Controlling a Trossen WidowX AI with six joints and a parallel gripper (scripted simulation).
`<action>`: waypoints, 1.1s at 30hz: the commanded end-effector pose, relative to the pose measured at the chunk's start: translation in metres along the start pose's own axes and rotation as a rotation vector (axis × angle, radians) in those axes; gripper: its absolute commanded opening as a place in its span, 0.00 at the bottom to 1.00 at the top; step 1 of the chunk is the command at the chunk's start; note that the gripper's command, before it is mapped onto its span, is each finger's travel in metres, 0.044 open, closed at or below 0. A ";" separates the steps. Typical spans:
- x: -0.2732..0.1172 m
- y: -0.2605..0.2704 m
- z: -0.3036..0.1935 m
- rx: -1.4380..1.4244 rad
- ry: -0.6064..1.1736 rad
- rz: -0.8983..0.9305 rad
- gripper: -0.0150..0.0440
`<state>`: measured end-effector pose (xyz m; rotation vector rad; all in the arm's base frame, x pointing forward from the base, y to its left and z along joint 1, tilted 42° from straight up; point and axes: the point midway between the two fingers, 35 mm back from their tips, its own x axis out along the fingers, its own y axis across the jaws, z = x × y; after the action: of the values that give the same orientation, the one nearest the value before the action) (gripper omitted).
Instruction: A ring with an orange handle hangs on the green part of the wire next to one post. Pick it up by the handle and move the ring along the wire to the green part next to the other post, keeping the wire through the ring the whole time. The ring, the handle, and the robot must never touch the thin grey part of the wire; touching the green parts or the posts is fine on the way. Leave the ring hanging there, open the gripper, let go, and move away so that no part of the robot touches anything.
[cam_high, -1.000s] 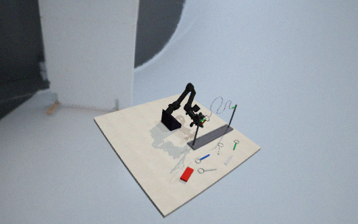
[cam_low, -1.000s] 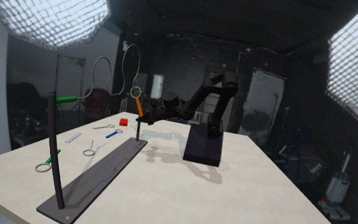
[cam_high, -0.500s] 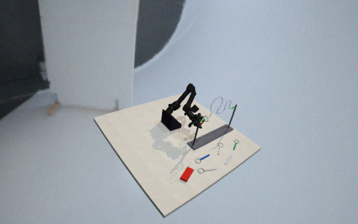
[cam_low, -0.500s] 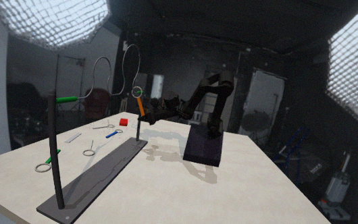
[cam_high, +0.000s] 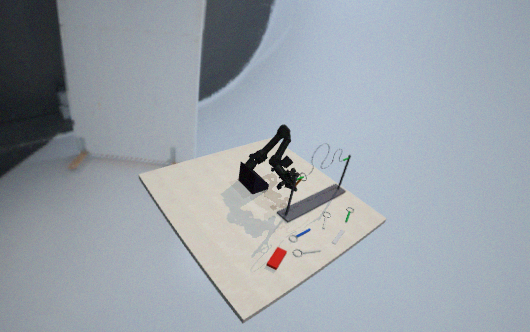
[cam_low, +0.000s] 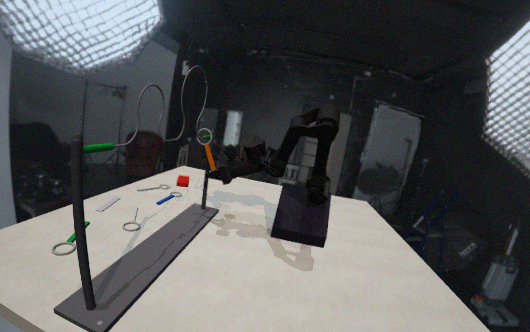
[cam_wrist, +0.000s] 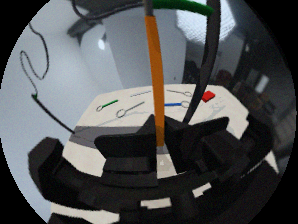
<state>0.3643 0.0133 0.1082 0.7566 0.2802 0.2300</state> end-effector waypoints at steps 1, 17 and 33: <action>-0.001 -0.006 -0.001 -0.004 0.004 -0.001 0.00; -0.001 -0.017 -0.005 -0.004 0.003 -0.001 0.00; 0.004 -0.018 -0.017 -0.004 0.003 -0.001 0.00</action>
<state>0.3648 0.0128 0.0848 0.7484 0.2811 0.2358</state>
